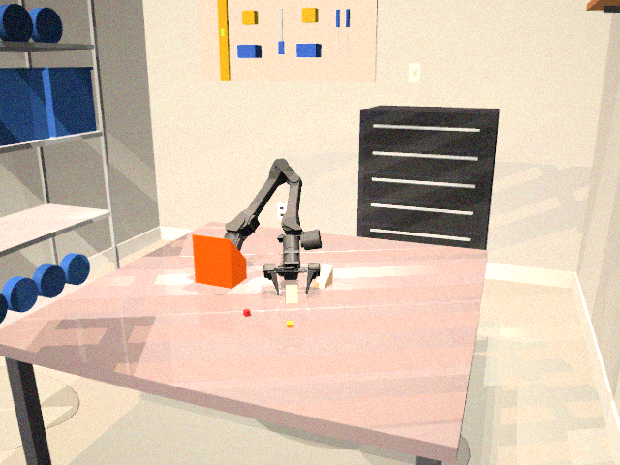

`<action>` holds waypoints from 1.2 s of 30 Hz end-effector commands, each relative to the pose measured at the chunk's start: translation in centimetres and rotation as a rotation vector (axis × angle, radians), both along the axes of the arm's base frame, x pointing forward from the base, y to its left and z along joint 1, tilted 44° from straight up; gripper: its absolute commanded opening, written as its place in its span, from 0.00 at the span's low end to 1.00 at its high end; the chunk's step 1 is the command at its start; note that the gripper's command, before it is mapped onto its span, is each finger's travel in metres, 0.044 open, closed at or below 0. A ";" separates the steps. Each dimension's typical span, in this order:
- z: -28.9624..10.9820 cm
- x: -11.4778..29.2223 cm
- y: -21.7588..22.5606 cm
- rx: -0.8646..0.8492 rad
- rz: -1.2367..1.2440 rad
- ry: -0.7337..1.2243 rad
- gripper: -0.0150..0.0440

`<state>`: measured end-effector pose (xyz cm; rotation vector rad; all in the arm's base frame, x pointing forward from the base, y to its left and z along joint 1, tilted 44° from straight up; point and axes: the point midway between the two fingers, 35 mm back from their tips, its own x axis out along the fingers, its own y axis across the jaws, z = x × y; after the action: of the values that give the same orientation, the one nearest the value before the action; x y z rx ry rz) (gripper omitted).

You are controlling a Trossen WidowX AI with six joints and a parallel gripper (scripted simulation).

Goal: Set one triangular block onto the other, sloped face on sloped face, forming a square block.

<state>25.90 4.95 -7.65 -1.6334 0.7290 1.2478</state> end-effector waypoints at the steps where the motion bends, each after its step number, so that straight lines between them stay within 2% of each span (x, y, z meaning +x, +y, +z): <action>1: -0.2 -0.1 -0.1 -0.004 -0.003 0.006 1.00; 32: -0.2 -0.1 -0.1 -0.004 -0.003 0.006 1.00; 36: 0.0 0.0 0.0 0.000 0.000 0.002 0.82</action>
<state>25.87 4.94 -7.70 -1.6328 0.7302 1.2491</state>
